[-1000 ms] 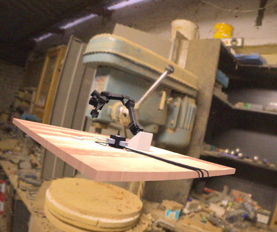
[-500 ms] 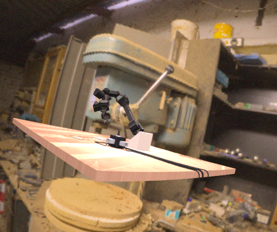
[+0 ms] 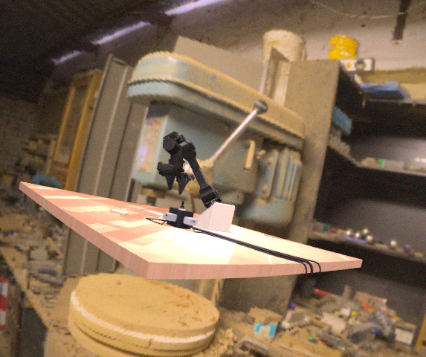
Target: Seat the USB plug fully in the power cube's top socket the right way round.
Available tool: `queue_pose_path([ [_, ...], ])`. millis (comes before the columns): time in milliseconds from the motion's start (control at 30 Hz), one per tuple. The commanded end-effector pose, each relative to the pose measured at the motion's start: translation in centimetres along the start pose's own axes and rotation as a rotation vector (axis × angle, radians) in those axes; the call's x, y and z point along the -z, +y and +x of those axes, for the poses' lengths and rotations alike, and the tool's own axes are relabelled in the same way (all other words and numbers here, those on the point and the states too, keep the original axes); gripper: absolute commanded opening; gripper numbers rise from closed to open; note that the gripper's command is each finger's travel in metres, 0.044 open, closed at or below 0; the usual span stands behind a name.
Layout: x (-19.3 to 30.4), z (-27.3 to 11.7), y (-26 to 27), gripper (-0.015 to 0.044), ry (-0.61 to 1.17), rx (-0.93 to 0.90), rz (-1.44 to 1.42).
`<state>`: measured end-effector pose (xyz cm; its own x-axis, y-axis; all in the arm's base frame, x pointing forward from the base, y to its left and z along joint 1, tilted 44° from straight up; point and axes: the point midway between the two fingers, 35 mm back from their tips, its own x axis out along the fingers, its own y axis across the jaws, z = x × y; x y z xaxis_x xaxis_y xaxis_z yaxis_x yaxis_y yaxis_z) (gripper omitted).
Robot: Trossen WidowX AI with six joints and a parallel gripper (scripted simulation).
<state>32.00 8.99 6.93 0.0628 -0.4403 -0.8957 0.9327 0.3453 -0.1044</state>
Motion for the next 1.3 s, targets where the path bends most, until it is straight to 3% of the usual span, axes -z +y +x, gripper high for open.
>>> queue_pose_path([
  [0, 4.8, 1.7, -0.5, 0.044, -0.283, 0.084, 0.269],
  [1267, 4.2, 3.6, -1.0, 0.044, -0.283, 0.083, 0.269],
])
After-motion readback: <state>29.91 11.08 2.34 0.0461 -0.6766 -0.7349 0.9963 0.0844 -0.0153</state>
